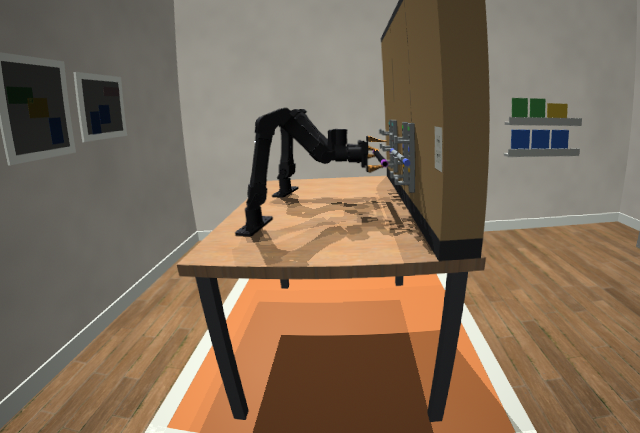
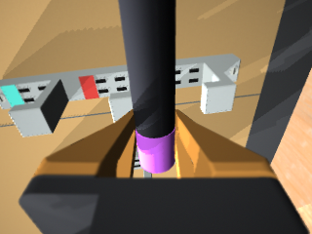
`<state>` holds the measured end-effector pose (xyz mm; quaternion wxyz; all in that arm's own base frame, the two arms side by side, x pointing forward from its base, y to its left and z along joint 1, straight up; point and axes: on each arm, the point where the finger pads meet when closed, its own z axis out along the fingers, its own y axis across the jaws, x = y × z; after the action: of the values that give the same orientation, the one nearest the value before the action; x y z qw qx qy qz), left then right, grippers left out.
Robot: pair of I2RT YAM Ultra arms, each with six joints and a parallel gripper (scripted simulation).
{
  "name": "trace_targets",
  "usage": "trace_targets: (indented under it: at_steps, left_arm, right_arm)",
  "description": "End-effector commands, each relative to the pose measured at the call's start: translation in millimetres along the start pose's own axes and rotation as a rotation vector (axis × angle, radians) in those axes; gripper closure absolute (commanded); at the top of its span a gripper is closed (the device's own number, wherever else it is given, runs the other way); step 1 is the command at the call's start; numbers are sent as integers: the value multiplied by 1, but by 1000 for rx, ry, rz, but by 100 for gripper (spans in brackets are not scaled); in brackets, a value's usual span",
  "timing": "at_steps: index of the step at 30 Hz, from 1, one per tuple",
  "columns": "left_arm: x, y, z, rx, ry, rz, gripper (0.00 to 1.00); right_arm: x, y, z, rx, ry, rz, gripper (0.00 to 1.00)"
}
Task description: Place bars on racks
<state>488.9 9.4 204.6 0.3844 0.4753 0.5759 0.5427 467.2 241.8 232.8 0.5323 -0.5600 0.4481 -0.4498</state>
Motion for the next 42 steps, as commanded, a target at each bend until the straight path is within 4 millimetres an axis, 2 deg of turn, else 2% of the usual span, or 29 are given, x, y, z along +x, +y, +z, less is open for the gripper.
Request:
trace_targets:
  at_steps: [1,20,39,42]
  left_arm:
    - [0,50,-1,-115,3,-73,100]
    - [-2,61,-1,-115,3,-73,100]
    - [-4,61,-2,-115,3,-73,100]
    - [-4,62,-2,-115,3,-73,100]
  right_arm:
    - [-1,-8,-1,29,1,26,0]
    - [-1,-8,-1,29,1,26,0]
    - [-1,-8,-1,29,1,26,0]
    - [-1,-8,-7,29,1,26,0]
